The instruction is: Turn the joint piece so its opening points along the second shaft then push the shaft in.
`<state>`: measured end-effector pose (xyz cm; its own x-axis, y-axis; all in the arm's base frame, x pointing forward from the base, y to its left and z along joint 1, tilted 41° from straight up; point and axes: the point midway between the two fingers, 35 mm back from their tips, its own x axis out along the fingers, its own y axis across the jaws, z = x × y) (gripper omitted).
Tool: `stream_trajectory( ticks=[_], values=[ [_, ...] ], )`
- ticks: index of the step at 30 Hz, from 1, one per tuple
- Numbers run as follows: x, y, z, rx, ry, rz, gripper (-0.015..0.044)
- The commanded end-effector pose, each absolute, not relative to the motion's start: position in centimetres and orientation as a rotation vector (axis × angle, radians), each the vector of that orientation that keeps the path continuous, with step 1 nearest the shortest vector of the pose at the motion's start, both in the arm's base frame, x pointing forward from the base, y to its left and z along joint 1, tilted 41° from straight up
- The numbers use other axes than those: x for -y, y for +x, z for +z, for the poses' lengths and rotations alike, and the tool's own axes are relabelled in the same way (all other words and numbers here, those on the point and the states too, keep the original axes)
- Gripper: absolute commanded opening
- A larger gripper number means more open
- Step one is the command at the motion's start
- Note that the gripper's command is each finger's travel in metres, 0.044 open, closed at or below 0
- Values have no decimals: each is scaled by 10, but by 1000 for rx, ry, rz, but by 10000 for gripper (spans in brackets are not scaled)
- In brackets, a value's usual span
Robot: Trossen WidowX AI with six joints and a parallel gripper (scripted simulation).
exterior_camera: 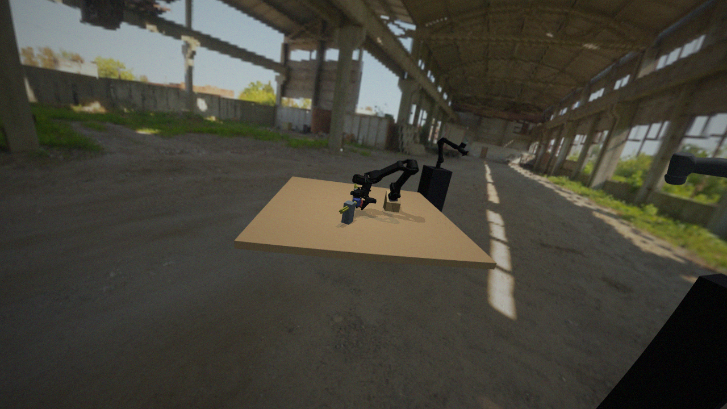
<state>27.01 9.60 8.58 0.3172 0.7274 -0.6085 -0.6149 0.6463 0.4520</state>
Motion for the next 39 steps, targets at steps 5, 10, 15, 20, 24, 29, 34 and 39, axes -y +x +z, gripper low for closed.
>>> stream_trajectory(
  ticks=[5,10,15,20,24,29,34,39],
  values=[
    [-96,270,85,-882,147,886,182],
    [-96,270,85,-882,147,886,182],
    [-96,270,85,-882,147,886,182],
    [-96,270,85,-882,147,886,182],
    [-96,270,85,-882,147,886,182],
    [-96,270,85,-882,147,886,182],
    [-96,270,86,-880,146,887,147],
    [-96,270,86,-880,146,887,147]
  ],
)
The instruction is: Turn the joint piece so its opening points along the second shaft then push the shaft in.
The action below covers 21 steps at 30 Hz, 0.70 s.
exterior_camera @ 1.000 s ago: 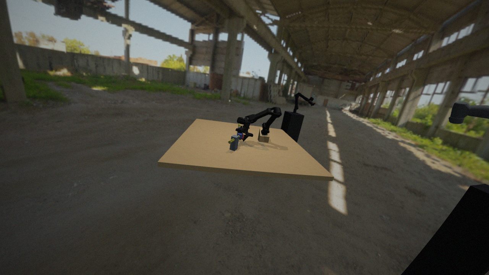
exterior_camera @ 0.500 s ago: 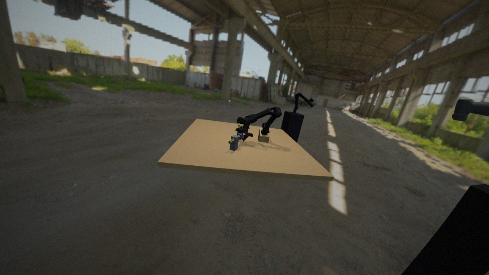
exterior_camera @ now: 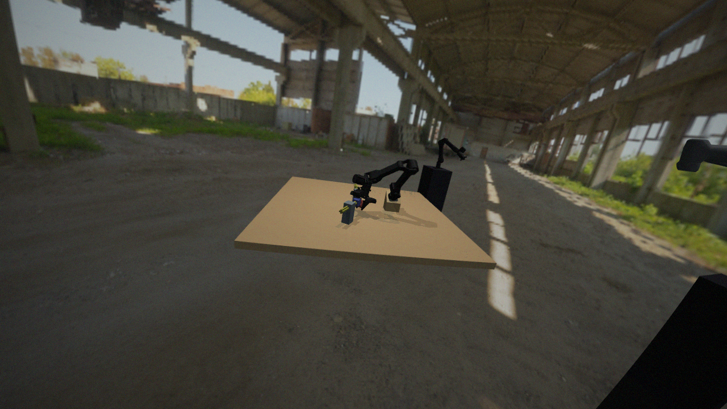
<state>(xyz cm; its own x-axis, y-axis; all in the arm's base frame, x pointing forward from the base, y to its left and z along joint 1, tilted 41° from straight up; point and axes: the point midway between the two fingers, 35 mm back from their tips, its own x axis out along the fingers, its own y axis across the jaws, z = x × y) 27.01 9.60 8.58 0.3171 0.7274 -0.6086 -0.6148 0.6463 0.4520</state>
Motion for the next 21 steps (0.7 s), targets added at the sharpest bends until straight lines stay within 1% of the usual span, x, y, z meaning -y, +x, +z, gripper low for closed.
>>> stream_trajectory(
  ticks=[1,5,6,12,21],
  values=[
    [-96,270,86,-880,146,887,121],
    [-96,270,86,-880,146,887,16],
    [-96,270,86,-880,146,887,0],
    [-96,270,86,-884,135,894,0],
    [-91,269,86,-939,-2,977,0]
  ],
)
